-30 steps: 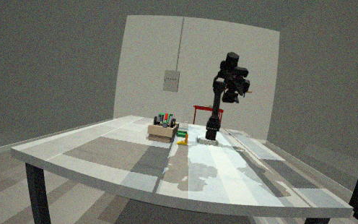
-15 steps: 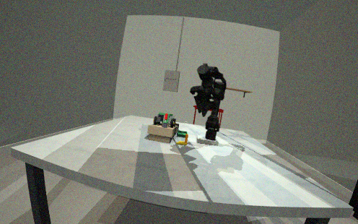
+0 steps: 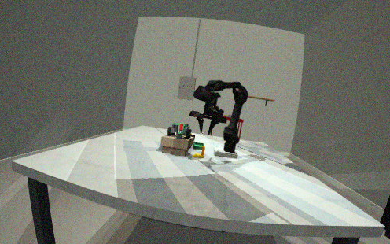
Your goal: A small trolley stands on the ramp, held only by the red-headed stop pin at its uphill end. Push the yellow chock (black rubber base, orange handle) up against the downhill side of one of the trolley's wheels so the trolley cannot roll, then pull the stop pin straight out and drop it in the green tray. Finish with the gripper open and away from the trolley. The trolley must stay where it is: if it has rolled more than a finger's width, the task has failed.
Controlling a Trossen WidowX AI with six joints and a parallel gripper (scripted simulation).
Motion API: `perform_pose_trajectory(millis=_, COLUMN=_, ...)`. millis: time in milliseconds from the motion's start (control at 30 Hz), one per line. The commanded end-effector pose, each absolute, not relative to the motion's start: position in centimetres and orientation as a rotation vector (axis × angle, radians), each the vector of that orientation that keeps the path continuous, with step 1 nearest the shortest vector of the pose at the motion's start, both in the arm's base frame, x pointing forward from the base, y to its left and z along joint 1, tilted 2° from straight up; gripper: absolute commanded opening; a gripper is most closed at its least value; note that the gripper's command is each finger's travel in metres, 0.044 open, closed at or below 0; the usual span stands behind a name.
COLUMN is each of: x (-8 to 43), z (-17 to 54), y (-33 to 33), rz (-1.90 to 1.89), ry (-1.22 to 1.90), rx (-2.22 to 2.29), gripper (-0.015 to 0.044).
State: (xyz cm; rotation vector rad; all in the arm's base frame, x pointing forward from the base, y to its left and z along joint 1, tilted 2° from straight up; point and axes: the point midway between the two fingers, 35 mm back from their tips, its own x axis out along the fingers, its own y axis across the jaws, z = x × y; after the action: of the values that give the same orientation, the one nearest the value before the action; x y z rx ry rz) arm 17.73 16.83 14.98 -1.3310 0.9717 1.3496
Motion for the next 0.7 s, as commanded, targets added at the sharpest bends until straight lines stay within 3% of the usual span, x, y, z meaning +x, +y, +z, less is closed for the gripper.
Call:
perform_pose_trajectory(millis=0, x=17.5, z=13.7, y=13.7, rz=1.249, ry=1.148, rx=-1.251, gripper=0.019)
perform_pose_trajectory(millis=667, x=17.4, z=9.0, y=12.4, rz=1.204, ry=1.219, rx=-1.211, gripper=0.019)
